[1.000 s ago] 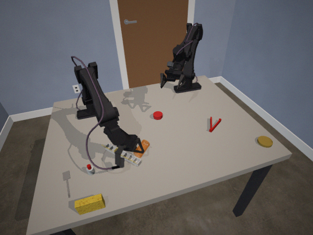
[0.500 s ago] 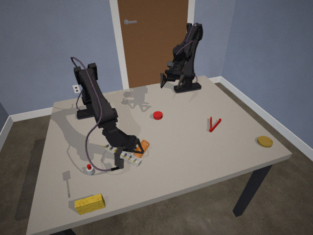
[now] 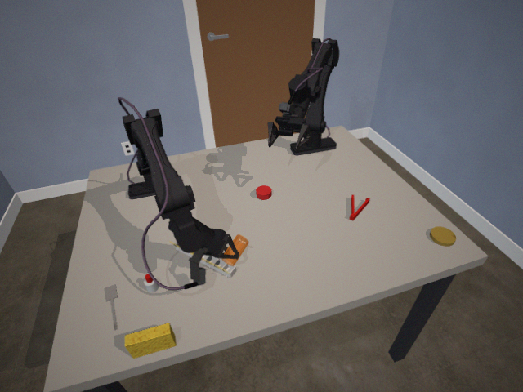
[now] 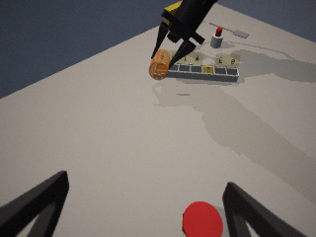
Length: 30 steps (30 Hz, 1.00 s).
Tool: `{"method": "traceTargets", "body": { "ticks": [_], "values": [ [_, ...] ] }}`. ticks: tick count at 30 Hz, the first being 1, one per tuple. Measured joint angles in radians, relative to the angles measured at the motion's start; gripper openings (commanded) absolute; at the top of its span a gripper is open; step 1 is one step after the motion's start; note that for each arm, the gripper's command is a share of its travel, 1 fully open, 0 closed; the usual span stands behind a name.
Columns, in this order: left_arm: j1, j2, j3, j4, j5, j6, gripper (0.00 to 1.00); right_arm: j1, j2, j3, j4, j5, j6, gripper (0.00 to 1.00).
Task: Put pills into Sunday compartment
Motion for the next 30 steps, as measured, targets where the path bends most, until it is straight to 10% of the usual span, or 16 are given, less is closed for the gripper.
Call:
{"method": "traceTargets", "body": {
  "ticks": [30],
  "values": [
    [0.000,0.000,0.000,0.000,0.000,0.000,1.00,-0.015,0.020,0.044,-0.043,-0.056,-0.007,0.36]
  ]
}}
